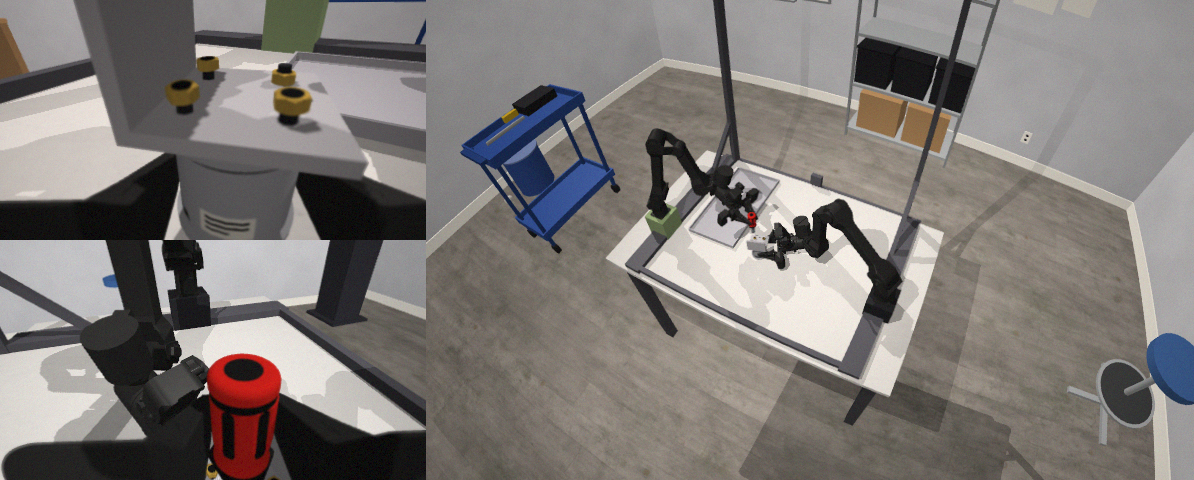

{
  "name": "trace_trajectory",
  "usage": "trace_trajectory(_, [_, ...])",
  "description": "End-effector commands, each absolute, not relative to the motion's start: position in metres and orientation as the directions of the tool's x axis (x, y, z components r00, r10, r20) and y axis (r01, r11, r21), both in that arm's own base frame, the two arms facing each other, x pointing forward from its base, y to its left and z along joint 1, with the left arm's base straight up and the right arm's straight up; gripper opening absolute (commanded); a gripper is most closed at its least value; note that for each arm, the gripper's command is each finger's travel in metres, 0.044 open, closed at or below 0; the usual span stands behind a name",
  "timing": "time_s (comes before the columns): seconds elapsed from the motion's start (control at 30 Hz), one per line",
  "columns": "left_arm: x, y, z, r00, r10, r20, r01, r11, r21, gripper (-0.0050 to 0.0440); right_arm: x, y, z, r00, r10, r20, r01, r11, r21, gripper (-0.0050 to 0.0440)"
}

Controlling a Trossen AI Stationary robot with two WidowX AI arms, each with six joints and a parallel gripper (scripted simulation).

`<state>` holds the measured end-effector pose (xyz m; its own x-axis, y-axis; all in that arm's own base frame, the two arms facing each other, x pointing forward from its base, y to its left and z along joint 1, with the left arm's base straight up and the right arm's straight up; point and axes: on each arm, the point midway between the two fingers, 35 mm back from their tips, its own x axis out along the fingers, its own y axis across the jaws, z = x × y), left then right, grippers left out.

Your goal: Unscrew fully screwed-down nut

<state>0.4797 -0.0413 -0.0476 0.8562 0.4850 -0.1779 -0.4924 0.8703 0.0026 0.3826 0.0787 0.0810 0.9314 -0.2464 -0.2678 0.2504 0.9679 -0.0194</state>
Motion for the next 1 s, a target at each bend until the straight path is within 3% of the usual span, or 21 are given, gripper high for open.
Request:
trace_trajectory(0.0, [0.4871, -0.0420, -0.0327, 0.861, 0.486, -0.151, -0.494, 0.869, -0.024, 0.0245, 0.3879, 0.0803, 0.0898, 0.937, -0.251, -0.243, 0.259, 0.966, 0.001, 0.0135])
trace_trajectory(0.97, [0.4871, -0.0420, -0.0327, 0.861, 0.486, -0.151, -0.494, 0.869, -0.024, 0.0245, 0.3888, 0.0801, 0.0952, 0.941, -0.250, -0.227, 0.259, 0.966, 0.010, 0.0135])
